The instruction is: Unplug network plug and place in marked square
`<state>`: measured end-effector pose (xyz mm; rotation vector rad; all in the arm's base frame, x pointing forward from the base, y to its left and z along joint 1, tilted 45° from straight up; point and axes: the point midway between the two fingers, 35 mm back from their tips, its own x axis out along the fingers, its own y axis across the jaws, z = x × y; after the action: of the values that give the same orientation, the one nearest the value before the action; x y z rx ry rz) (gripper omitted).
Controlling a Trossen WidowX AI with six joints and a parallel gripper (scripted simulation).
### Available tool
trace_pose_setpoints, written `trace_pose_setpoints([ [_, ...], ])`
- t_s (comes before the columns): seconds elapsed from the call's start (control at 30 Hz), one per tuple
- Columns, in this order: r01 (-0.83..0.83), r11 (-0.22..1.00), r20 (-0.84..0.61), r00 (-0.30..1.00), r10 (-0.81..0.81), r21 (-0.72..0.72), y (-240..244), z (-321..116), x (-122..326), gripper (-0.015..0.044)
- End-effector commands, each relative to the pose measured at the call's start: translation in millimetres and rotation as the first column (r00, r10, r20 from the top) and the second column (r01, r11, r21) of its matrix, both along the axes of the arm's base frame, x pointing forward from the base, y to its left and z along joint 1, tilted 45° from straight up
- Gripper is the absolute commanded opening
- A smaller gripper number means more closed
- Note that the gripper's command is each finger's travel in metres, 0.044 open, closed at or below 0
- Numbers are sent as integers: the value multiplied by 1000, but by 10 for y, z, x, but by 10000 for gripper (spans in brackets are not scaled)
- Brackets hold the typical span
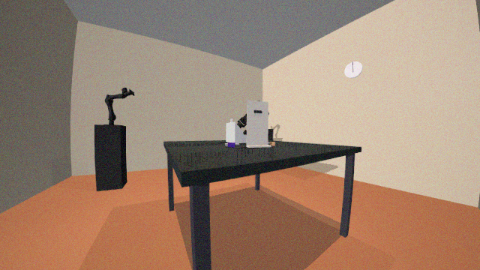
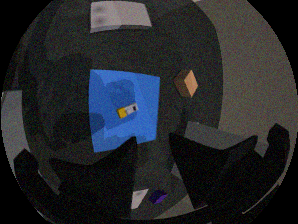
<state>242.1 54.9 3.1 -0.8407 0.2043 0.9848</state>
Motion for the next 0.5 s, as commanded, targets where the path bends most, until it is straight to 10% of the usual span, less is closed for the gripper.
trace_pose_setpoints([
  [0.0,-3,1000,11,1000,3,-1,-35,48,31,156],
  [0.47,-3,1000,12,1000,3,0,-113,132,20,156],
])
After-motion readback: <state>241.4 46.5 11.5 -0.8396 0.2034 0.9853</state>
